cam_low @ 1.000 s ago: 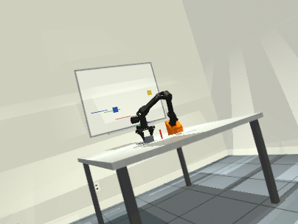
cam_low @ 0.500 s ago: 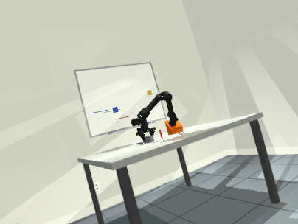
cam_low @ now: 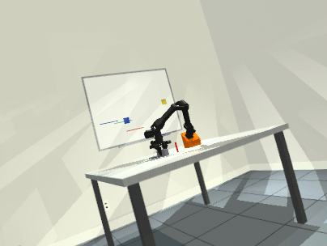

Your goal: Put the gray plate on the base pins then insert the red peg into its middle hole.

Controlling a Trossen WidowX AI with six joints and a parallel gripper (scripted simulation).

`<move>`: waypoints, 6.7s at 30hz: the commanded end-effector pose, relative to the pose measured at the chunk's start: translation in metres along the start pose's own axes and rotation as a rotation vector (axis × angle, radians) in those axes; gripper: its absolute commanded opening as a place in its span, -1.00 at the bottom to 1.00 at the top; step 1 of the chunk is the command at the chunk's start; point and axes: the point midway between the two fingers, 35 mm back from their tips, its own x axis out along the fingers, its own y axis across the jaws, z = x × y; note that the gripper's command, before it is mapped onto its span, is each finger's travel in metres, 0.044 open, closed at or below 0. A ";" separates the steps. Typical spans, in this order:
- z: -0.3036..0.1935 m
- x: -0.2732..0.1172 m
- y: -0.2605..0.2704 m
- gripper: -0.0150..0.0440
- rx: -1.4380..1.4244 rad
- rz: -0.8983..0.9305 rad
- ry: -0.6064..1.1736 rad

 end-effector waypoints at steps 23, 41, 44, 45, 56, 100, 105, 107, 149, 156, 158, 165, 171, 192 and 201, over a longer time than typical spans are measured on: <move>0.011 -0.065 0.009 -0.49 0.005 -0.003 -0.010; 0.012 -0.123 0.007 -0.49 0.005 -0.003 -0.005; 0.011 -0.132 0.006 -0.49 0.005 -0.003 -0.003; 0.011 -0.134 0.005 -0.49 0.005 -0.003 -0.003; 0.032 -0.123 0.003 -0.49 0.031 -0.002 -0.004; 0.139 -0.055 -0.035 -0.49 0.184 -0.001 -0.007; 0.141 -0.054 -0.036 -0.49 0.187 -0.001 -0.006; 0.141 -0.054 -0.036 -0.49 0.187 -0.001 -0.006; 0.142 -0.029 -0.036 -0.49 0.187 -0.001 -0.006; 0.142 -0.018 -0.037 -0.49 0.187 -0.001 -0.005; 0.141 -0.015 -0.037 -0.49 0.187 -0.001 -0.005; 0.142 -0.018 -0.035 -0.49 0.177 -0.001 -0.010; 0.142 -0.018 -0.035 -0.14 0.177 -0.001 -0.010; 0.145 -0.042 -0.032 1.00 0.180 -0.001 -0.018; 0.145 -0.135 -0.035 1.00 0.188 -0.003 -0.010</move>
